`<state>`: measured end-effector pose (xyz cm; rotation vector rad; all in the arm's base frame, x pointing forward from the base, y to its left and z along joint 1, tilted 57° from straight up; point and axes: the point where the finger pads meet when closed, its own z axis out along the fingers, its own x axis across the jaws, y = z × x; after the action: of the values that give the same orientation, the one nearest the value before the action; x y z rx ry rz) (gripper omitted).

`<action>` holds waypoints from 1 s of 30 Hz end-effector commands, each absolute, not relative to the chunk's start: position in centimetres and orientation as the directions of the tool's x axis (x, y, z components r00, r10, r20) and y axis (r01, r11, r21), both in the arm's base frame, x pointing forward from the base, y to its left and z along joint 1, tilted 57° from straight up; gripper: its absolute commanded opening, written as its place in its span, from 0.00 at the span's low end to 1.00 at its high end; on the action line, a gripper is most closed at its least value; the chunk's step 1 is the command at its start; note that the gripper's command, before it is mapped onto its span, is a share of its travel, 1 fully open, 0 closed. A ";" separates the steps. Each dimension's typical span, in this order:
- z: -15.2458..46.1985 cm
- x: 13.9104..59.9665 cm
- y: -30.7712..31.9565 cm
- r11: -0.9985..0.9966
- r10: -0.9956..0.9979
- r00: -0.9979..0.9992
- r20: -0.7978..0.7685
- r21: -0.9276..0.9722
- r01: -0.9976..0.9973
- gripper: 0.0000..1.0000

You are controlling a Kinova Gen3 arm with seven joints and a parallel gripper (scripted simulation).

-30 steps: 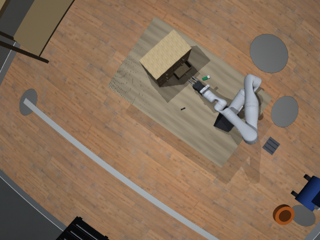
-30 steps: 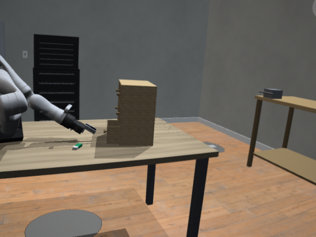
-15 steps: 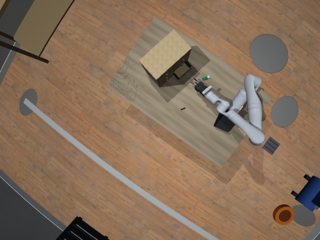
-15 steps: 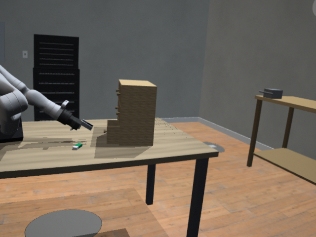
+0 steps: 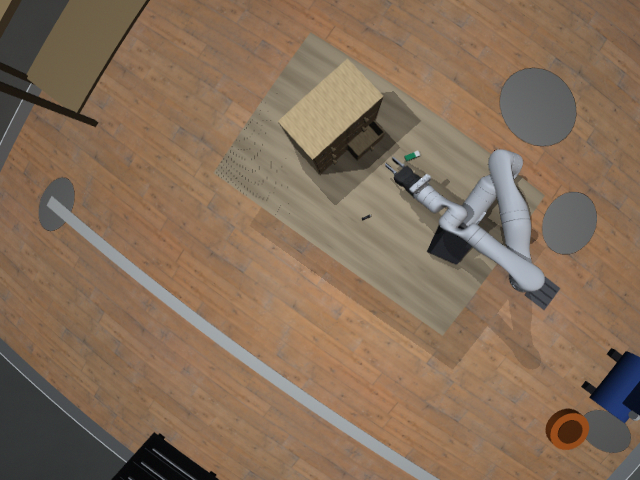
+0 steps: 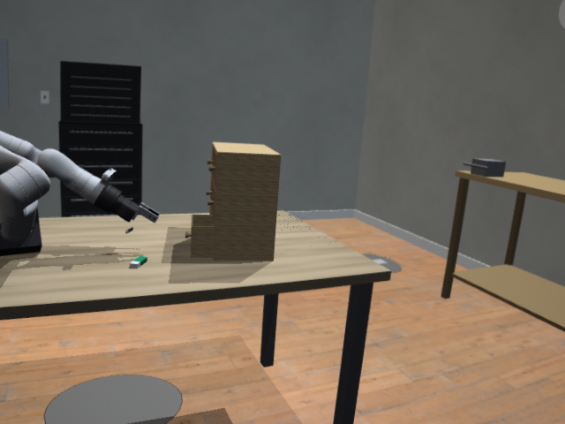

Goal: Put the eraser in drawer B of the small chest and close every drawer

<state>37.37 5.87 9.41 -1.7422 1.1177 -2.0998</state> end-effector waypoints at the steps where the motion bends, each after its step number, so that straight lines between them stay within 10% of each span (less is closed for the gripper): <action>1: 9.5 36.9 7.0 -0.698 -0.588 -0.285 0.757 -0.653 -0.293 0.67; 30: 10.0 35.6 8.0 -0.655 -0.587 -0.289 0.757 -0.653 -0.381 0.67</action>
<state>35.88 8.05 10.47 -1.7507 1.1811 -2.0833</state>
